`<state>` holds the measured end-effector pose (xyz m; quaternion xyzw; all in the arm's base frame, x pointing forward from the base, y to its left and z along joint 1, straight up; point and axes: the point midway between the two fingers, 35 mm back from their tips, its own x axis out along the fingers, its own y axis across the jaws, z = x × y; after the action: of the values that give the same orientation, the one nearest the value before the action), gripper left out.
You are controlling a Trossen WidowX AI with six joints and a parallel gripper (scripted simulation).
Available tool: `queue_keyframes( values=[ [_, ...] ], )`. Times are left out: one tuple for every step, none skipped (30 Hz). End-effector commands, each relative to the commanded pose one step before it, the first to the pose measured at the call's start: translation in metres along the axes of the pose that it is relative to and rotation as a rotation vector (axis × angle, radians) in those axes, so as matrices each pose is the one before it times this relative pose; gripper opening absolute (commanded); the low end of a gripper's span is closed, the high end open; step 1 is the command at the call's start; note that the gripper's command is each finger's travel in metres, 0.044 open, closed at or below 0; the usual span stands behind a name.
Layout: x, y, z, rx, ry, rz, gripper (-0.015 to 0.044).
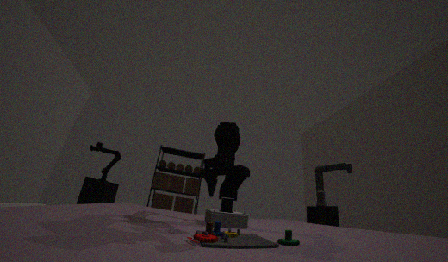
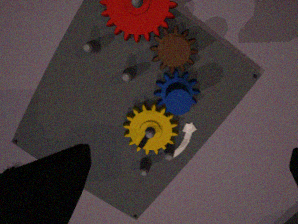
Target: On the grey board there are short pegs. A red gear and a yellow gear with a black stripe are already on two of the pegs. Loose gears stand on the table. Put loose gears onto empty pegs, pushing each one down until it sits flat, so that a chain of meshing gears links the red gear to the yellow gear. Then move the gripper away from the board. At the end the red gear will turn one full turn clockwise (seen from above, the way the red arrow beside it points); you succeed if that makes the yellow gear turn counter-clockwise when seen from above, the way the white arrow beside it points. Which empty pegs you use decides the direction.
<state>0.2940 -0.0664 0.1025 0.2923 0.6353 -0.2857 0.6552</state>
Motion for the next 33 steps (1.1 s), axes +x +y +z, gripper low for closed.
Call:
queue_keyframes(
  values=[
    [-0.00005, -0.00030, -0.00027, 0.0044, 0.00192, -0.00140, 0.0440],
    [0.00000, 0.00000, 0.00000, 0.0000, 0.00000, 0.00000, 0.0440],
    [0.00000, 0.00000, 0.00000, 0.0000, 0.00000, 0.00000, 0.0440],
    [-0.00027, 0.00201, -0.00132, 0.0000, 0.00012, 0.00016, 0.0440],
    [-0.00081, 0.00597, -0.00406, 0.0000, 0.00036, 0.00046, 0.0440],
    [-0.00135, 0.00974, -0.00710, 0.0000, 0.00062, 0.00076, 0.0440],
    [-0.00166, 0.01154, -0.00925, 0.0000, 0.00080, 0.00090, 0.0440],
    [-0.00167, 0.01110, -0.00983, 0.0000, 0.00085, 0.00087, 0.0440],
    [-0.00167, 0.01061, -0.01039, 0.0000, 0.00089, 0.00084, 0.0440],
    [-0.00167, 0.01010, -0.01093, 0.0000, 0.00093, 0.00080, 0.0440],
    [-0.00168, 0.00956, -0.01144, 0.0000, 0.00097, 0.00076, 0.0440],
    [-0.00103, 0.00722, -0.01278, -0.0209, -0.00116, -0.00233, 0.0440],
    [-0.00108, 0.00682, -0.01291, -0.0209, -0.00138, -0.00218, 0.0440],
    [-0.00113, 0.00643, -0.01302, -0.0209, -0.00159, -0.00202, 0.0440],
    [-0.00119, 0.00607, -0.01296, -0.0196, -0.00165, -0.00168, 0.0440],
    [-0.00160, 0.00627, -0.01002, 0.0024, 0.00074, 0.00122, 0.0440],
    [-0.00163, 0.00589, -0.00995, 0.0046, 0.00106, 0.00143, 0.0440],
    [-0.00162, 0.00547, -0.01023, 0.0046, 0.00114, 0.00137, 0.0440],
    [-0.00161, 0.00502, -0.01049, 0.0046, 0.00122, 0.00130, 0.0440],
    [-0.00187, 0.00528, -0.01250, 0.0053, 0.00152, 0.00142, 0.0440],
    [-0.00204, 0.00506, -0.01403, 0.0059, 0.00178, 0.00143, 0.0440],
    [-0.00202, 0.00428, -0.01434, 0.0059, 0.00189, 0.00129, 0.0440],
    [-0.00201, 0.00348, -0.01460, 0.0059, 0.00199, 0.00115, 0.0440],
    [-0.00200, 0.00267, -0.01482, 0.0059, 0.00208, 0.00100, 0.0440],
    [-0.00198, 0.00184, -0.01499, 0.0059, 0.00215, 0.00085, 0.0440],
    [-0.00197, 0.00100, -0.01512, 0.0059, 0.00222, 0.00068, 0.0440],
    [-0.00195, 0.00015, -0.01519, 0.0059, 0.00228, 0.00052, 0.0440],
    [-0.00198, -0.00071, -0.01530, 0.0053, 0.00254, 0.00055, 0.0440],
    [-0.00196, -0.00156, -0.01528, 0.0053, 0.00259, 0.00036, 0.0440],
    [-0.00154, -0.00189, -0.01227, 0.0048, 0.00190, -0.00003, 0.0440],
    [-0.00086, -0.00138, -0.00719, 0.0035, 0.00086, -0.00027, 0.0440],
    [-0.00028, -0.00050, -0.00236, 0.0013, 0.00023, -0.00013, 0.0440],
    [0.00000, 0.00000, 0.00000, 0.0000, 0.00000, 0.00000, 0.0440]
  ],
)
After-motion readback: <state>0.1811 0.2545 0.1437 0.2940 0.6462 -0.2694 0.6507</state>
